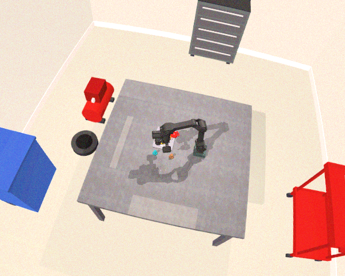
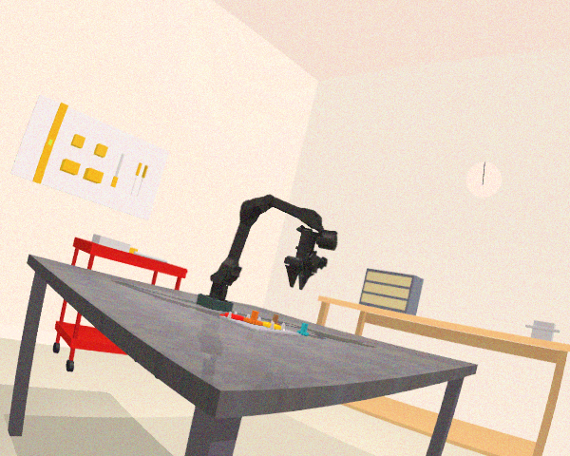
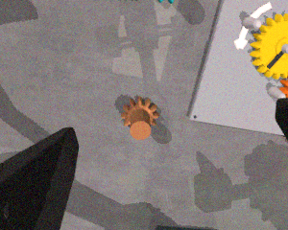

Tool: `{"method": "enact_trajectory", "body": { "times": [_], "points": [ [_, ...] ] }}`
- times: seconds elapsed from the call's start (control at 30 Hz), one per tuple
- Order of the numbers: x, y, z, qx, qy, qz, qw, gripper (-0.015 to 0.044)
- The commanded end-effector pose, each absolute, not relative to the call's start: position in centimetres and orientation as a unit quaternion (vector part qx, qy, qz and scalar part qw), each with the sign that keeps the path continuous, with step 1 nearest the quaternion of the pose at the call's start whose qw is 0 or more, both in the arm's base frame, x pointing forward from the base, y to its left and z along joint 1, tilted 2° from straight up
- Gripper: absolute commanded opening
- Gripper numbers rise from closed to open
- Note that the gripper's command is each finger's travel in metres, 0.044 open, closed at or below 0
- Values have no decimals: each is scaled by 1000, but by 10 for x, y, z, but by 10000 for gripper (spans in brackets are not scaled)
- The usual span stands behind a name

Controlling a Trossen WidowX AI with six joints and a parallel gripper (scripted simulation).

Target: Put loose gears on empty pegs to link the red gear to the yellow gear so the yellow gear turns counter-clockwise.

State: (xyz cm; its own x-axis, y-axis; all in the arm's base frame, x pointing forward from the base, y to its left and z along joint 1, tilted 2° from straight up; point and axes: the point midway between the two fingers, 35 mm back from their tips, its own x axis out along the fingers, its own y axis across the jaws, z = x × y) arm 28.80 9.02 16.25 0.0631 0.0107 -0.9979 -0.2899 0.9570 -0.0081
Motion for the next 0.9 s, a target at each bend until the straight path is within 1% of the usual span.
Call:
{"method": "enact_trajectory", "body": {
  "times": [0.0,0.2,0.3,0.87],
  "points": [
    [277,124,168,-97,677,98,723,440],
    [231,202,179,-72,682,87,722,440],
    [206,229,183,-63,685,82,721,440],
    [205,230,183,-63,685,82,721,440]
  ]
}}
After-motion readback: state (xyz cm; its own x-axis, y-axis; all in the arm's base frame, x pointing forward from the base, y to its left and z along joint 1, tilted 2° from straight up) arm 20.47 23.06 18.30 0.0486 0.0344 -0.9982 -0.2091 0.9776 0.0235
